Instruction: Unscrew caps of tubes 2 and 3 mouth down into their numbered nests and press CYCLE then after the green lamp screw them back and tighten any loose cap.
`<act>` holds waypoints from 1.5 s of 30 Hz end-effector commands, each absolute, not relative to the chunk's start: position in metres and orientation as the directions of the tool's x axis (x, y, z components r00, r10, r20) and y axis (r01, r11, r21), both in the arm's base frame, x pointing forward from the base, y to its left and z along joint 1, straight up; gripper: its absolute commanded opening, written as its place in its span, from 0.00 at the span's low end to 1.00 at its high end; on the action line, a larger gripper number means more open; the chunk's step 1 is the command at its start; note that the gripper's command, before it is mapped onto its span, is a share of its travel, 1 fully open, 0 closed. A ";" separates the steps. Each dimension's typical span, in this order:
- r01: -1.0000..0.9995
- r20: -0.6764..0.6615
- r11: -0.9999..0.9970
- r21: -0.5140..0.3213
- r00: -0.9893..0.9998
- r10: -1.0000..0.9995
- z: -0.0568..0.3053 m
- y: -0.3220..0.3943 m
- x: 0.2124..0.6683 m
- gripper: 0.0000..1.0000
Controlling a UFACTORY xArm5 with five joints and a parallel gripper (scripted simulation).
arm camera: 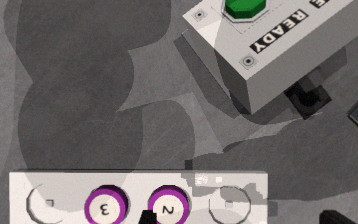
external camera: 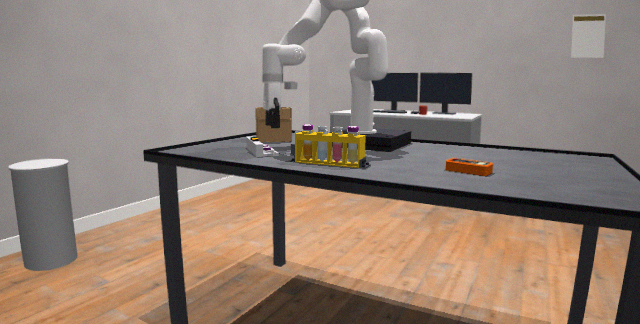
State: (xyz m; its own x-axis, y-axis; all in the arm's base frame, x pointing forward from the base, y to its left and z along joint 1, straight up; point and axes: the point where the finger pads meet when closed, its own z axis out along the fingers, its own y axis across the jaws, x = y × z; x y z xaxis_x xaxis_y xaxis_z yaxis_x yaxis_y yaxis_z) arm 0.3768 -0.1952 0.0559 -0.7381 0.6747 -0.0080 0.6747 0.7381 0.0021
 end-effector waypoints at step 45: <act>0.673 -0.005 0.739 0.009 -0.739 0.674 0.049 -0.304 0.448 1.00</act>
